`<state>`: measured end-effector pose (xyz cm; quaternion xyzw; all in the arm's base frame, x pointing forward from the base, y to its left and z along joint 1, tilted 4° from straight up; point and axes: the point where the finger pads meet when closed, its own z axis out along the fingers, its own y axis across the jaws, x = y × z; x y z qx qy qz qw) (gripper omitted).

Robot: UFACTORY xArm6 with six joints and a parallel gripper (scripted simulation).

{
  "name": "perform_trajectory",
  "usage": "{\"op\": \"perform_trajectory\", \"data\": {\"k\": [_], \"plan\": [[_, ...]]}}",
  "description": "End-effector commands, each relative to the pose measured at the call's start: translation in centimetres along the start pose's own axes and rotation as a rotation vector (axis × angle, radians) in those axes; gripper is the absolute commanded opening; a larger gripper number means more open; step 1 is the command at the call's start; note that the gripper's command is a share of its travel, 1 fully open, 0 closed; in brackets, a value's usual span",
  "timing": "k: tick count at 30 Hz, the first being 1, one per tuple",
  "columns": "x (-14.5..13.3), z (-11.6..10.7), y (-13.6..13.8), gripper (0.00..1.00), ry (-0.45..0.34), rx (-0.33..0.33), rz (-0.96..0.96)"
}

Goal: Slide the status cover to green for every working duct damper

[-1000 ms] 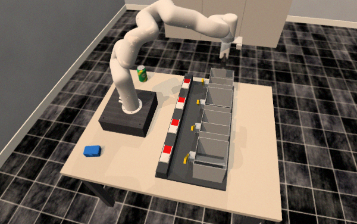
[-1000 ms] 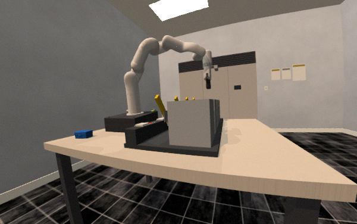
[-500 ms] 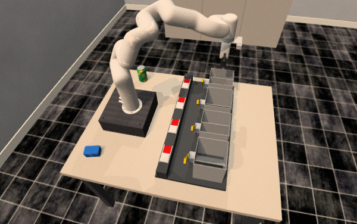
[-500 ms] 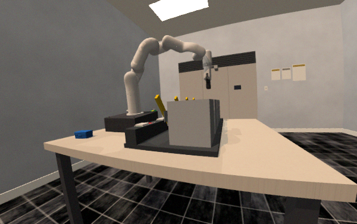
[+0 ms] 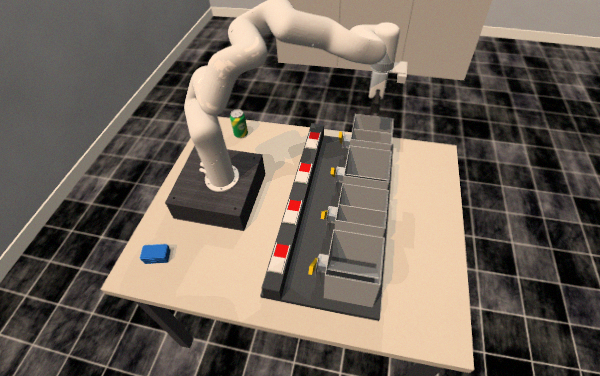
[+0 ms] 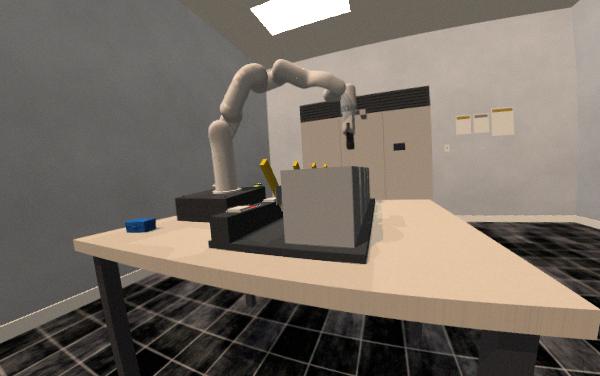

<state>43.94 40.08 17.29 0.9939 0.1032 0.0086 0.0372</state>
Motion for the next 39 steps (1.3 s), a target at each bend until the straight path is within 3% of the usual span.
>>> {"op": "perform_trajectory", "data": {"k": [1,24,25,39], "plan": [[0.1,-0.26,-0.05,0.39,0.005,0.003,0.0],[0.1,-0.26,-0.05,0.39,0.005,0.003,0.0],[0.1,-0.26,-0.05,0.0,0.005,0.003,0.0],[0.1,-0.26,-0.05,0.0,0.005,0.003,0.0]]}}
